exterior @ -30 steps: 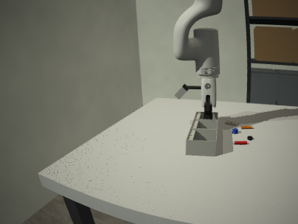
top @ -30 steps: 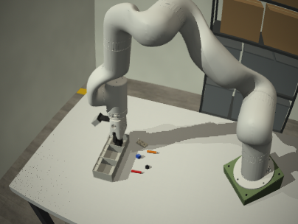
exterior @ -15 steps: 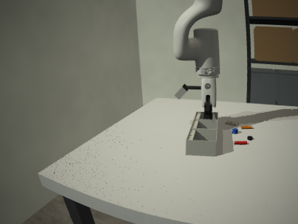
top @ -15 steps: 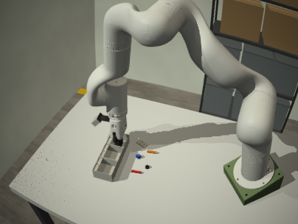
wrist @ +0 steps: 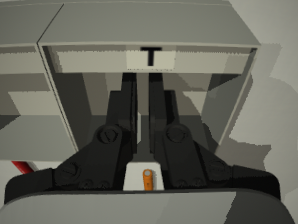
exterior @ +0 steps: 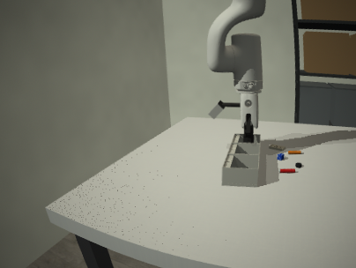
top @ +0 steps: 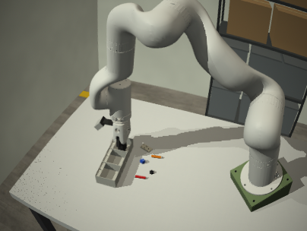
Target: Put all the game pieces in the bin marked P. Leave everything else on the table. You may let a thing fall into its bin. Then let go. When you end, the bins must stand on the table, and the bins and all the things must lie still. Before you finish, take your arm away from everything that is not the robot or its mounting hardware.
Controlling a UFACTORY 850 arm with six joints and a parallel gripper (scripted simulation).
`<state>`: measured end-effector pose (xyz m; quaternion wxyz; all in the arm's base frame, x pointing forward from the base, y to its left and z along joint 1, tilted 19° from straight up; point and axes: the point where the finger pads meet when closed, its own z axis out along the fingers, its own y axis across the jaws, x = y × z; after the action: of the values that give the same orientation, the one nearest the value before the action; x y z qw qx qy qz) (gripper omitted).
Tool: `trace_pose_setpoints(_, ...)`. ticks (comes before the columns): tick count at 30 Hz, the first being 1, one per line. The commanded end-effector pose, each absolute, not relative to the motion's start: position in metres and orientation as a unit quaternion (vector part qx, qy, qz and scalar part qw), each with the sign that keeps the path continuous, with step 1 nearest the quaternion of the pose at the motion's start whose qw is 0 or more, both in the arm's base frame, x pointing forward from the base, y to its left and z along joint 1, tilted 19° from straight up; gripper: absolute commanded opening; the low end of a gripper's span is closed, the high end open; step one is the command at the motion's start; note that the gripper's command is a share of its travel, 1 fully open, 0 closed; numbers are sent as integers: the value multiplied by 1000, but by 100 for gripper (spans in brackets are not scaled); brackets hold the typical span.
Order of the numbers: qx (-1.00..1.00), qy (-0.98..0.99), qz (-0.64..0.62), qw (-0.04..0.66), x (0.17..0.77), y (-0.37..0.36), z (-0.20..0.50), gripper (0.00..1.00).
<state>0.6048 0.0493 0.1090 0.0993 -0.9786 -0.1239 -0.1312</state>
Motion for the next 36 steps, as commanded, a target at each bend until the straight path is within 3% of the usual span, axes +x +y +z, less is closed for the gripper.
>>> trace_pose_setpoints(1, -978, -124, -132, 99, 606, 49, 110, 7)
trace_pose_setpoints(36, -978, -124, -132, 99, 595, 39, 153, 7)
